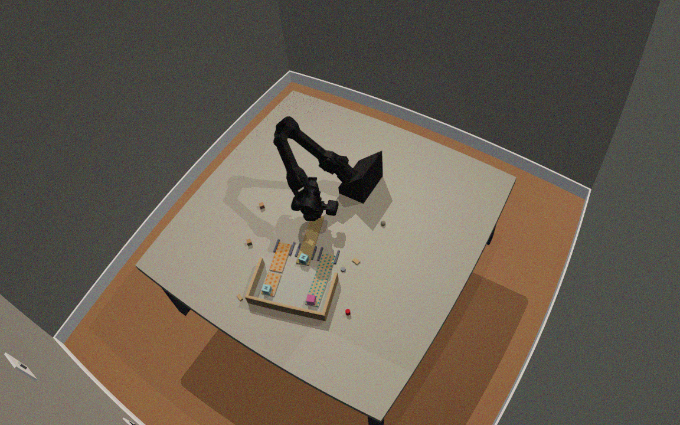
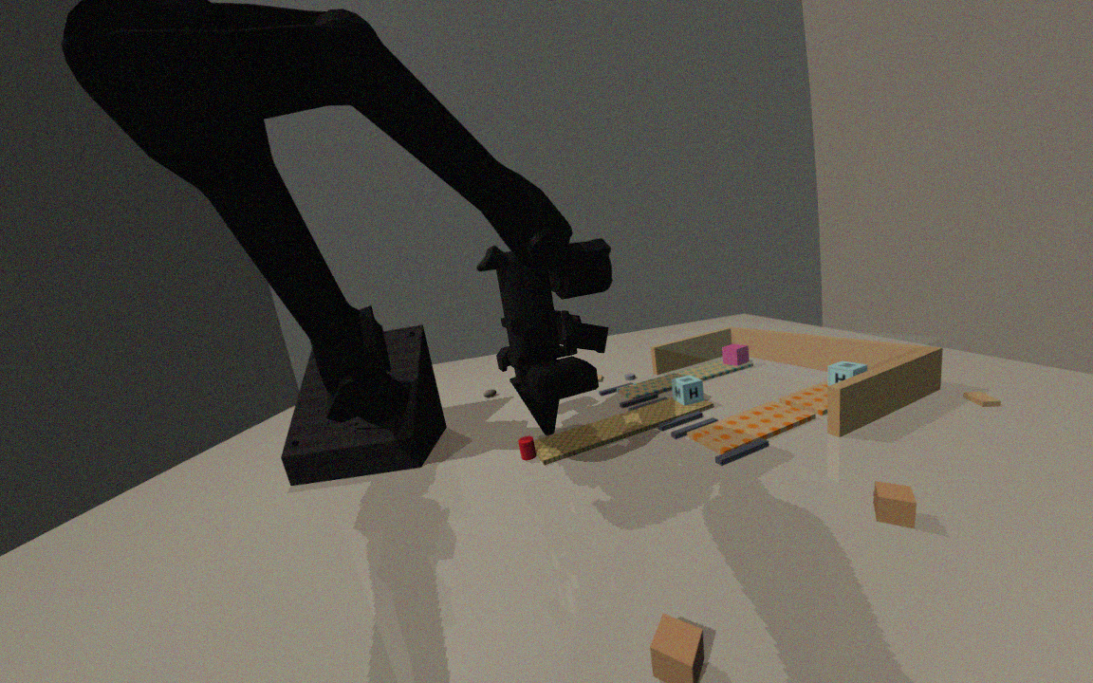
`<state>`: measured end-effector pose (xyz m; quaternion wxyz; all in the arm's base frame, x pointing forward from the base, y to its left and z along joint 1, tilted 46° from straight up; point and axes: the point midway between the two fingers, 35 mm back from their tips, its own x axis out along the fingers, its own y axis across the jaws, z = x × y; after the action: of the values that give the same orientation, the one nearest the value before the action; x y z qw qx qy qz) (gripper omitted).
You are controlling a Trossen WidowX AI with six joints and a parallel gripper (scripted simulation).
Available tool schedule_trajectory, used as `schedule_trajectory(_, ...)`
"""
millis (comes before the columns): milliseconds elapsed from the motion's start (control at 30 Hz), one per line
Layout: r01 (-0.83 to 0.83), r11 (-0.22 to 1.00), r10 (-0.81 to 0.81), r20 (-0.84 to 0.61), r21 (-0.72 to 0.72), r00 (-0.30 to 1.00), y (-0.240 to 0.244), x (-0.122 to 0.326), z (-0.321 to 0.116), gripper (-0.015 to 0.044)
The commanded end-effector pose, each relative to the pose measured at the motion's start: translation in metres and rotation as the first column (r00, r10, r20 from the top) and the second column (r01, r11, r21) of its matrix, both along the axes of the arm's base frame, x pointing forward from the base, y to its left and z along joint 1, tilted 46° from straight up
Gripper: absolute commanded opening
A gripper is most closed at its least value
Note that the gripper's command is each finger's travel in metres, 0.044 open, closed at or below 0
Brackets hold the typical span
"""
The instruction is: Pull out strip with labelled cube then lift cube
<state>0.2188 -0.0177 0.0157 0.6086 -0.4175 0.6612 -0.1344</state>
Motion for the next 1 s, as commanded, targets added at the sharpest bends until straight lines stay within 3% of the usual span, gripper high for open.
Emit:
schedule_trajectory(0, 0.003, 1.0, -0.003, 0.013, 0.007, 1.0, 0.019, 0.004, 0.017, 0.0)
schedule_trajectory(100, 0.003, 1.0, -0.003, 0.013, 0.007, 1.0, 0.019, 0.004, 0.017, 0.0)
schedule_trajectory(267, 0.116, 0.993, -0.119, 0.13, 0.03, 0.984, 0.025, 0.024, 0.011, 0.0131)
schedule_trajectory(667, 0.118, 0.992, -0.122, 0.134, 0.032, 0.983, 0.039, 0.055, 0.005, 0.044)
schedule_trajectory(967, 0.118, 0.992, -0.122, 0.136, 0.033, 0.983, 0.05, 0.079, 0.001, 0.044)
